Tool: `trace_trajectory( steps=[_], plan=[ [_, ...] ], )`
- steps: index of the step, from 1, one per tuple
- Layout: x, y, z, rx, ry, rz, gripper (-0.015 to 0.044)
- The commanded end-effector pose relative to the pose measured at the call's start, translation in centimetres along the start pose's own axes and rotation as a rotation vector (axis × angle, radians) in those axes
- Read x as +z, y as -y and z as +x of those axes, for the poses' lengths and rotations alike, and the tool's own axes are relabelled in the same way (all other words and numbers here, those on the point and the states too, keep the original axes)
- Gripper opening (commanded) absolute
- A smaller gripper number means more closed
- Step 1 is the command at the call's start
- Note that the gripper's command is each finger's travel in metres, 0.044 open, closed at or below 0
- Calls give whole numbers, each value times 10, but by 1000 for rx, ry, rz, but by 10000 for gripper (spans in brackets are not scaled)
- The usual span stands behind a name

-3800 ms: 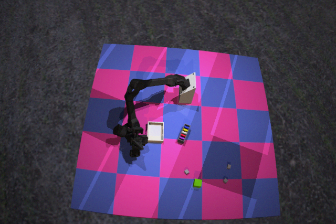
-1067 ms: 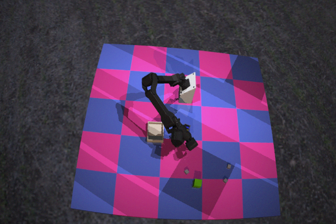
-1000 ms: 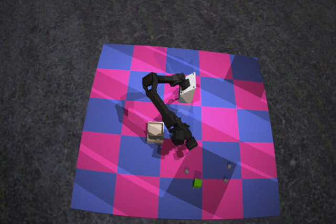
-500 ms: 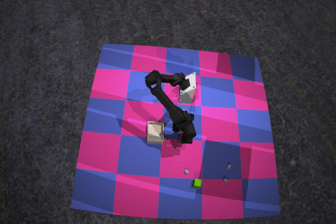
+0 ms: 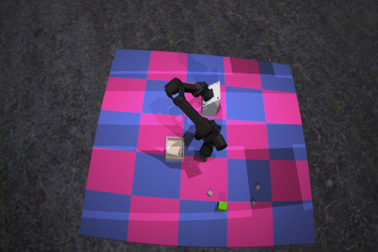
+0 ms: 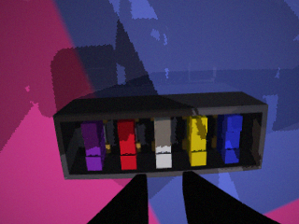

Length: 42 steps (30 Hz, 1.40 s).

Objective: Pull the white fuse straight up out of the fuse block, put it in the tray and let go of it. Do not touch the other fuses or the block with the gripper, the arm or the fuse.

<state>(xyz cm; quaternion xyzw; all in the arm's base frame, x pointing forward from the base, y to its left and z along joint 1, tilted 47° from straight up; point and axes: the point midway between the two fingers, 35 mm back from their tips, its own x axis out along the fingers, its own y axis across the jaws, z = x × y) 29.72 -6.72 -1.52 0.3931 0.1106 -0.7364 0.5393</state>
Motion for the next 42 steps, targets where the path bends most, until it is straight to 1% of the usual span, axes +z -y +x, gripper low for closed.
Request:
trace_trajectory(
  steps=[1, 32, 42],
  plan=[
    [2, 1, 1, 3, 12, 8, 74],
    [2, 2, 31, 3, 13, 8, 74],
    [2, 2, 32, 3, 13, 8, 74]
  ],
)
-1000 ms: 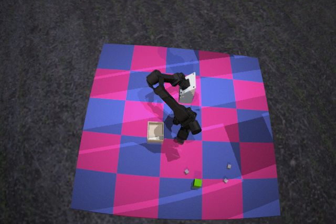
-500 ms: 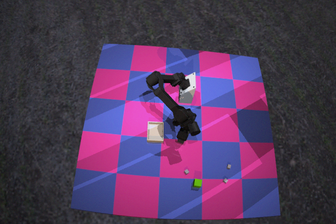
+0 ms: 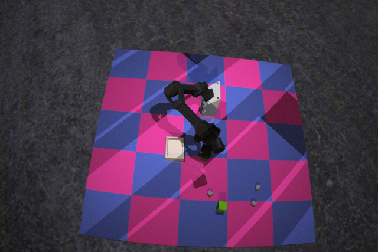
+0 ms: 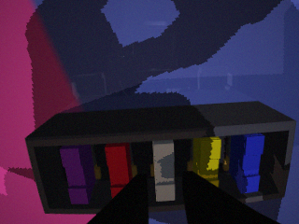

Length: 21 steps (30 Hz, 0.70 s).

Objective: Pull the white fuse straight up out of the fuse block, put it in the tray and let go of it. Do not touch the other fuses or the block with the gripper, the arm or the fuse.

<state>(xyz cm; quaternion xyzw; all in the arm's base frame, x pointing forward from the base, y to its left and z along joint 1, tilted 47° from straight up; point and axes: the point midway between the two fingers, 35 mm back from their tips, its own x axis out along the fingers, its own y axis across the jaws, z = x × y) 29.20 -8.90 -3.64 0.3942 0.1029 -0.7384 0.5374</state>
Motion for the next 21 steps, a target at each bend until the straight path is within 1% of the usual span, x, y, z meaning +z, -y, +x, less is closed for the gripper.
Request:
trace_trajectory(
  steps=[1, 21],
  plan=[
    [1, 0, 1, 2, 5, -7, 74],
    [1, 0, 11, 2, 6, -7, 74]
  ],
)
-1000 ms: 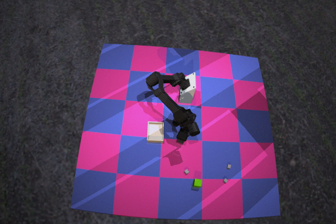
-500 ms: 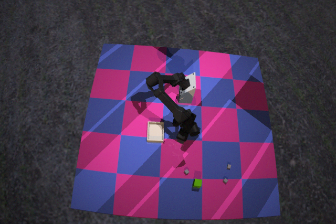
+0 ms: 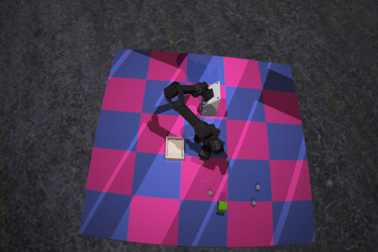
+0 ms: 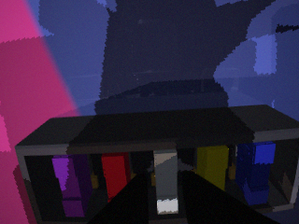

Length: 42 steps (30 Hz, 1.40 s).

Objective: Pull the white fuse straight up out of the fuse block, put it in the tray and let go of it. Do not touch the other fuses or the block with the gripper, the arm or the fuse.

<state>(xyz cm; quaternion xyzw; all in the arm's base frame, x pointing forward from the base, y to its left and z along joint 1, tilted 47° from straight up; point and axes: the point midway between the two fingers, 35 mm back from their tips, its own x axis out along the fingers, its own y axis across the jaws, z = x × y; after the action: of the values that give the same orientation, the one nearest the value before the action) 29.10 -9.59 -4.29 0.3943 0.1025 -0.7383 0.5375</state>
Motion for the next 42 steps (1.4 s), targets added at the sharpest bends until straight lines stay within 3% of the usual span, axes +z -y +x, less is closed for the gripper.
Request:
trace_trajectory(
  steps=[1, 13, 42],
  plan=[
    [1, 1, 1, 2, 6, -7, 74],
    [0, 0, 0, 0, 0, -1, 1],
    [0, 0, -12, 0, 0, -3, 0]
  ],
)
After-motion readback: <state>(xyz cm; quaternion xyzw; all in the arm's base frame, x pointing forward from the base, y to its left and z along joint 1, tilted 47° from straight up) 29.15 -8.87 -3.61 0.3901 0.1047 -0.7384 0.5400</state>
